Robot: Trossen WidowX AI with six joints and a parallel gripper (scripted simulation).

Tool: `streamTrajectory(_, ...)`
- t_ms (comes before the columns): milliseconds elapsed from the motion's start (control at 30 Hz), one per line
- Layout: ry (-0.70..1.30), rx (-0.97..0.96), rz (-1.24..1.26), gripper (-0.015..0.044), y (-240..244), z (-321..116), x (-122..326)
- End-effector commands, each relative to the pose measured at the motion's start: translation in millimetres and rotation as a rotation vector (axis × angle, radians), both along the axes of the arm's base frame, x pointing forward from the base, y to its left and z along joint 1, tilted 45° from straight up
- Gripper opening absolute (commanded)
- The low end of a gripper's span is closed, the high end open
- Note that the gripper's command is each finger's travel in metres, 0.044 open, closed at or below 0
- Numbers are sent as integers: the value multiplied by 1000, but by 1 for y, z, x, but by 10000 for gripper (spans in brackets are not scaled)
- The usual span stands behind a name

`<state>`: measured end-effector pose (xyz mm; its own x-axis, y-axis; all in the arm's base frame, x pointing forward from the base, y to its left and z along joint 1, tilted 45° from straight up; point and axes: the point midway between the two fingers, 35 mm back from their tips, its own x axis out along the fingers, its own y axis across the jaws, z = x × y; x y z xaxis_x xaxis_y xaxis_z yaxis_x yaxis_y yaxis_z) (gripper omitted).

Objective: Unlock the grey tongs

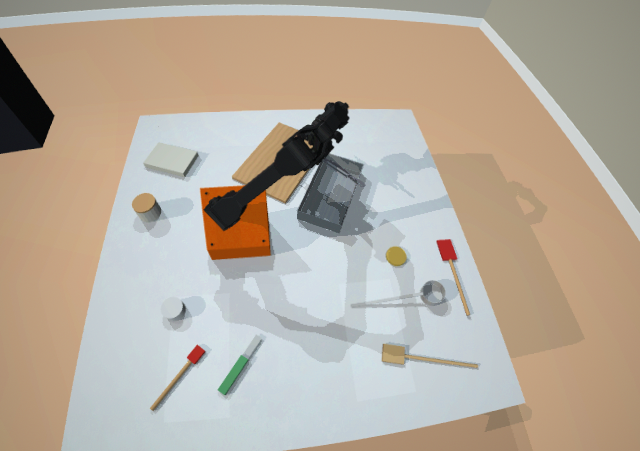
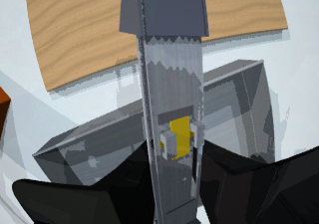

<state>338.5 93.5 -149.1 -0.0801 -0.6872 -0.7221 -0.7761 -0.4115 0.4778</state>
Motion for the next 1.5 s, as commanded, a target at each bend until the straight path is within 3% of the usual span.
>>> streamTrajectory(0,-68,-4,-72,-150,15,-3,-4)
streamTrajectory(600,-382,-48,-400,-150,76,-12,-33)
streamTrajectory(933,-425,-53,-445,-150,82,-15,-38)
streamTrajectory(1467,-722,-81,-763,-150,118,-41,-78)
